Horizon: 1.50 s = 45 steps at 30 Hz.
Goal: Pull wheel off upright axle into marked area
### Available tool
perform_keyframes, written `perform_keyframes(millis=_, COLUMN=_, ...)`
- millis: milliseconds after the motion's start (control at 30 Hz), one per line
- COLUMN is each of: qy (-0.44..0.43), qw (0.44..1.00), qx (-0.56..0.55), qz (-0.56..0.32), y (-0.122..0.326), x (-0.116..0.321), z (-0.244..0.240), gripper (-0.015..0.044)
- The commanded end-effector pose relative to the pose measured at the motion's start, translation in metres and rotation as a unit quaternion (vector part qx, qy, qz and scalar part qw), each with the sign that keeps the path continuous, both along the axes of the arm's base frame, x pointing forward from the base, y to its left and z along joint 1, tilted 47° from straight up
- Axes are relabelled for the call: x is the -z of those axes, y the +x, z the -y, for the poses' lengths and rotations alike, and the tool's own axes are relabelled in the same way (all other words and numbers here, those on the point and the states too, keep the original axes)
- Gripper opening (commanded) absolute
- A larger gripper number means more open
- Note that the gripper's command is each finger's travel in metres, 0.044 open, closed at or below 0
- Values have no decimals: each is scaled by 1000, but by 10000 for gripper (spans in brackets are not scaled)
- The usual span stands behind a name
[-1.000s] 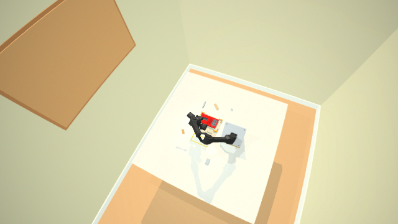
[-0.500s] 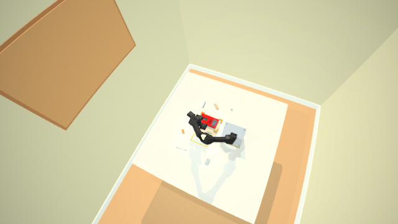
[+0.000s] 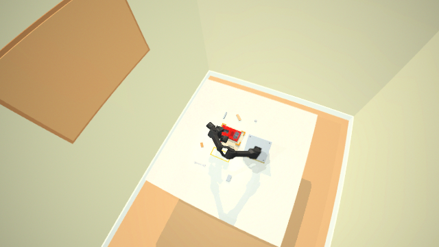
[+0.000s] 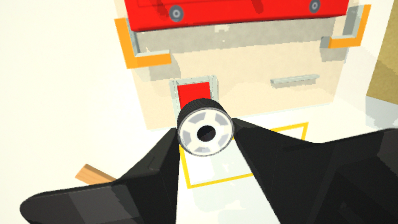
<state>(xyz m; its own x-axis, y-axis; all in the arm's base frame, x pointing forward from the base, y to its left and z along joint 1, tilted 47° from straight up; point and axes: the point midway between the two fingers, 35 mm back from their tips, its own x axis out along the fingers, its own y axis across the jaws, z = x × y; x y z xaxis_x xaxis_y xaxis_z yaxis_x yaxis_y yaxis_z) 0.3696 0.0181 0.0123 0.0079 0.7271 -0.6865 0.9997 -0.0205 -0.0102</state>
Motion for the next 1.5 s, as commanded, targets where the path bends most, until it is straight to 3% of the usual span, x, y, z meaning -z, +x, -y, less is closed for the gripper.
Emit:
perform_keyframes(millis=0, qy=-1, qw=1000, qx=0, qz=2, y=0, x=-1, z=2, gripper=0)
perform_keyframes(millis=500, qy=-1, qw=1000, qx=1, qz=2, y=0, x=-5, z=6, gripper=0)
perform_keyframes(millis=833, qy=-1, qw=1000, qx=1, qz=2, y=-3, x=-30, z=31, gripper=0)
perform_keyframes(millis=1467, qy=0, qw=1000, qx=2, qz=0, y=-42, x=-84, z=-22, gripper=0)
